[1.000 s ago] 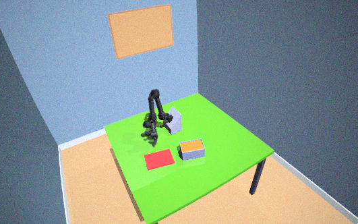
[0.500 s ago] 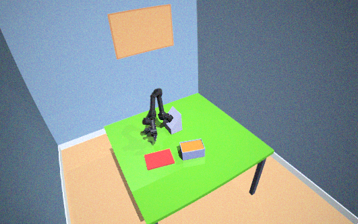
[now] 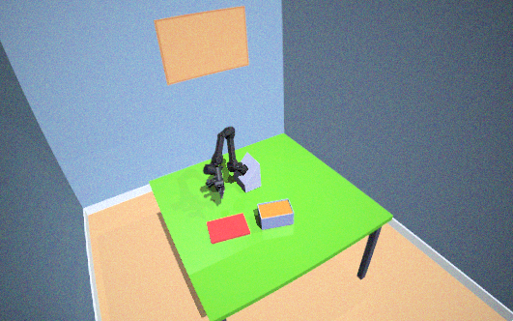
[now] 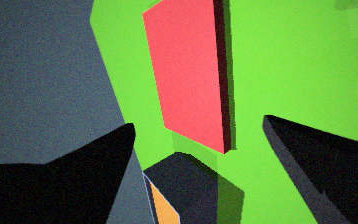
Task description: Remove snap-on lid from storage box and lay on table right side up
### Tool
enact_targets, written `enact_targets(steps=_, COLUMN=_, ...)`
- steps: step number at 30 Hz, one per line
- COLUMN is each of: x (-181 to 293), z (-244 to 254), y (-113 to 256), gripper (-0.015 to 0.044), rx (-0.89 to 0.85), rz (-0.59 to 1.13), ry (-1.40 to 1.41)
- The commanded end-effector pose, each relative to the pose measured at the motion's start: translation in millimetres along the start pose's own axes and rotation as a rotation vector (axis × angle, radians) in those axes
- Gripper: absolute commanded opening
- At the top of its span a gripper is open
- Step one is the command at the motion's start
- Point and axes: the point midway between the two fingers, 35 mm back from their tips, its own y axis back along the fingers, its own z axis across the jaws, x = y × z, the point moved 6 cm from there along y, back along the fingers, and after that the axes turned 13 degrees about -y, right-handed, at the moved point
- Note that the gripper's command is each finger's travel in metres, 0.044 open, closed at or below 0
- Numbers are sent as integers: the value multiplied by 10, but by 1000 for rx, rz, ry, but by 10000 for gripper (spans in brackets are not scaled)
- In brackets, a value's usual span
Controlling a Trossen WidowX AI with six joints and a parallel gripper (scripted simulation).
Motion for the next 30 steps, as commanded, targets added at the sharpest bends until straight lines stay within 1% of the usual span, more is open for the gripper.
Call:
enact_targets(steps=1, x=1, z=65, y=90, gripper=440, rx=-6, rz=-3, ry=-4)
enact_targets(steps=5, x=8, z=96, y=147, gripper=440, rx=-6, rz=-3, ry=-4)
enact_targets(steps=9, x=13, z=54, y=99, gripper=440, rx=-6, rz=-3, ry=-4)
enact_targets(steps=30, x=13, z=54, y=99, gripper=440, rx=-6, rz=-3, ry=-4)
